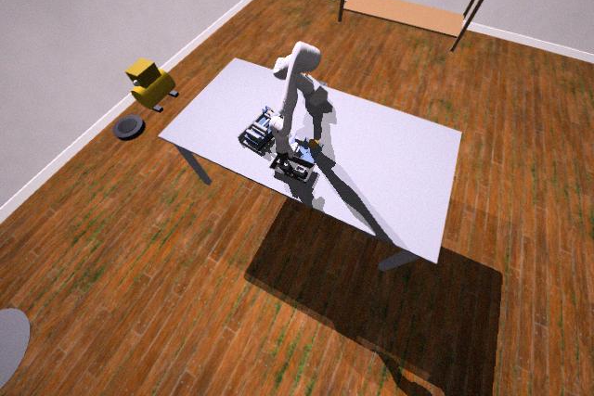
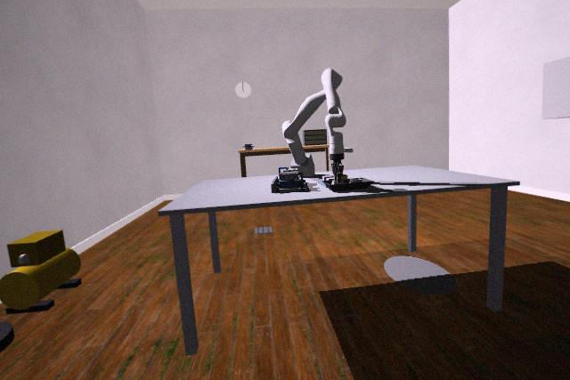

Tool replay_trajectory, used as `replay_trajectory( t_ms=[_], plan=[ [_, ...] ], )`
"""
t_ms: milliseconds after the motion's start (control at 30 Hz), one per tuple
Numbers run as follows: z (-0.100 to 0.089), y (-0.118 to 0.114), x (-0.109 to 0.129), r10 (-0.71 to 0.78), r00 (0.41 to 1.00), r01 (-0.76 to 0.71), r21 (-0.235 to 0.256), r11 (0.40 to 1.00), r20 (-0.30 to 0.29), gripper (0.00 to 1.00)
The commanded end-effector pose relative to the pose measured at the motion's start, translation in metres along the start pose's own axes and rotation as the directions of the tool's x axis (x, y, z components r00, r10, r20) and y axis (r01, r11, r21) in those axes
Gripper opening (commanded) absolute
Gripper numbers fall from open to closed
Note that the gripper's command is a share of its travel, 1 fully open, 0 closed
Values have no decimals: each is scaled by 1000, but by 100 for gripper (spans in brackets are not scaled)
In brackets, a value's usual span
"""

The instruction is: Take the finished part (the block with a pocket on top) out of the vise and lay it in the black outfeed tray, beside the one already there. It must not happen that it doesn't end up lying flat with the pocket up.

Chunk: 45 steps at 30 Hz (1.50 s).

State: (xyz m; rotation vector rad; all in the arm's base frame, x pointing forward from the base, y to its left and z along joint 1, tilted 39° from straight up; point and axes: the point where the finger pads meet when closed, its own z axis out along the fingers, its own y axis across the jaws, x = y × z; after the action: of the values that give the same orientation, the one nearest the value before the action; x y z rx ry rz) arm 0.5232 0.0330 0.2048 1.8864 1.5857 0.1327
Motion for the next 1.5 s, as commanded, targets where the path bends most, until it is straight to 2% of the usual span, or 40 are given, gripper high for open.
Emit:
replay_trajectory(
  t_ms=[0,600,633,1467],
  plan=[
    [0,0,0,0,1000,0,-1,1000,-1,0],
    [0,0,0,0,1000,0,-1,1000,-1,0],
    [0,0,0,0,1000,0,-1,1000,-1,67],
    [0,0,0,0,1000,0,-1,1000,-1,67]
  ],
)
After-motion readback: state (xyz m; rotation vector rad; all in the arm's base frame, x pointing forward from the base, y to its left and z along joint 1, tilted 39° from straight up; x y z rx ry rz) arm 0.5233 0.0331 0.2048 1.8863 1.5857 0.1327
